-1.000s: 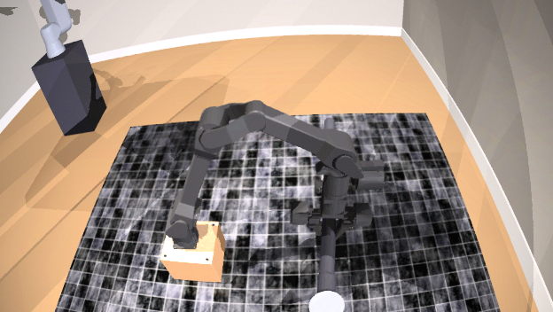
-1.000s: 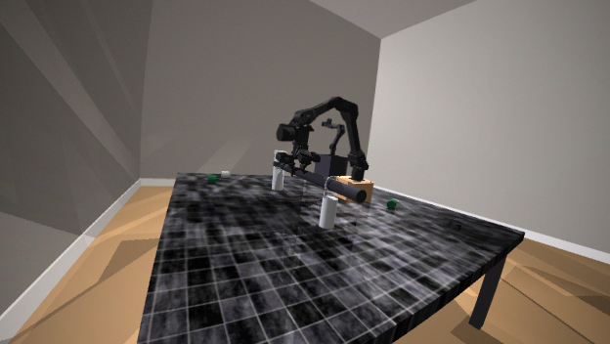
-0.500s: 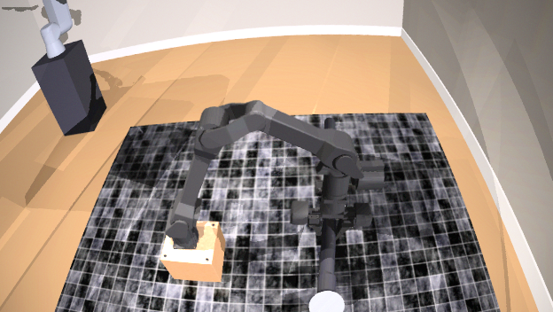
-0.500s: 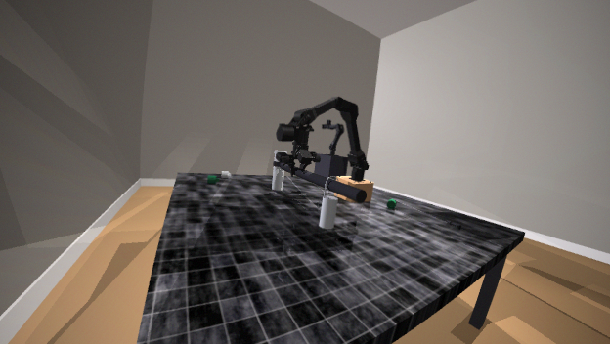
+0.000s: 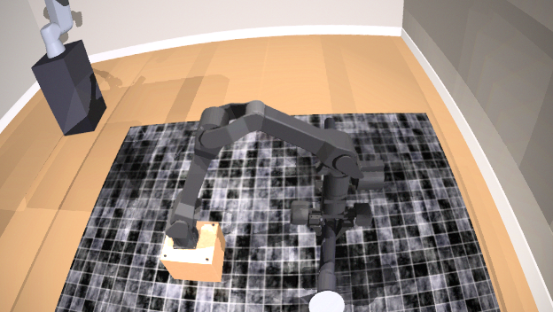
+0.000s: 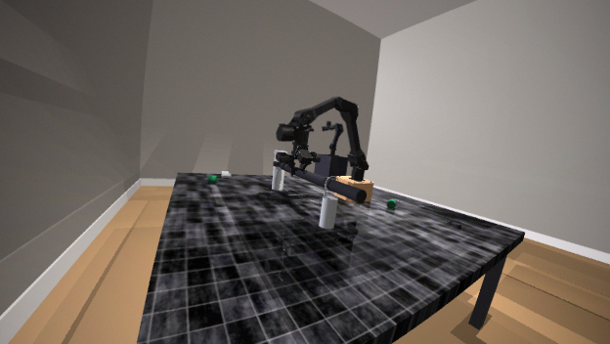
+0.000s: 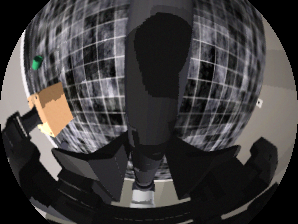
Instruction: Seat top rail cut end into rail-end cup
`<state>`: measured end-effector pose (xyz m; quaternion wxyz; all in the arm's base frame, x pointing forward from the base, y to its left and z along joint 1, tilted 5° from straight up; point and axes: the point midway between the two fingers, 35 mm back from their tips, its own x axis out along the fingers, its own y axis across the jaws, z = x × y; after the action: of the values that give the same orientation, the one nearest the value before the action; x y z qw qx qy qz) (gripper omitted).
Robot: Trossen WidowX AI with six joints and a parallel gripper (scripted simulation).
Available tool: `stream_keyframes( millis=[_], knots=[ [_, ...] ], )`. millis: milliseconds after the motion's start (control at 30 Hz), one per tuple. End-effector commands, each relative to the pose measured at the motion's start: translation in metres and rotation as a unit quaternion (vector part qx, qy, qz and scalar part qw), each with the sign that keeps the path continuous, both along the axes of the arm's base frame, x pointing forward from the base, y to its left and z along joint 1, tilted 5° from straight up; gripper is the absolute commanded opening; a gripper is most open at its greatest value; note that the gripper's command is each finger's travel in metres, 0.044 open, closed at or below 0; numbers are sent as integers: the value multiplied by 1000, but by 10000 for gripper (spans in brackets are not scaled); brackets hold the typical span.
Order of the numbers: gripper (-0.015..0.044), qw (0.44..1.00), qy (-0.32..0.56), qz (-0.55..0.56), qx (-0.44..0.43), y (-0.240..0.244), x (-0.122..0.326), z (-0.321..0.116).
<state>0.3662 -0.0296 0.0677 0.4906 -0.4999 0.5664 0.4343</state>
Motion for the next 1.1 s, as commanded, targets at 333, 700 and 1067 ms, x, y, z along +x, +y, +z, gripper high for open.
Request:
stream_keyframes(
  millis=[333,700,1067],
  knots=[
    [0,1000,0,0,0,-4,0,0],
    [0,1000,0,0,-1,-13,-2,1],
    [0,1000,0,0,-1,-20,-5,6]
  ],
)
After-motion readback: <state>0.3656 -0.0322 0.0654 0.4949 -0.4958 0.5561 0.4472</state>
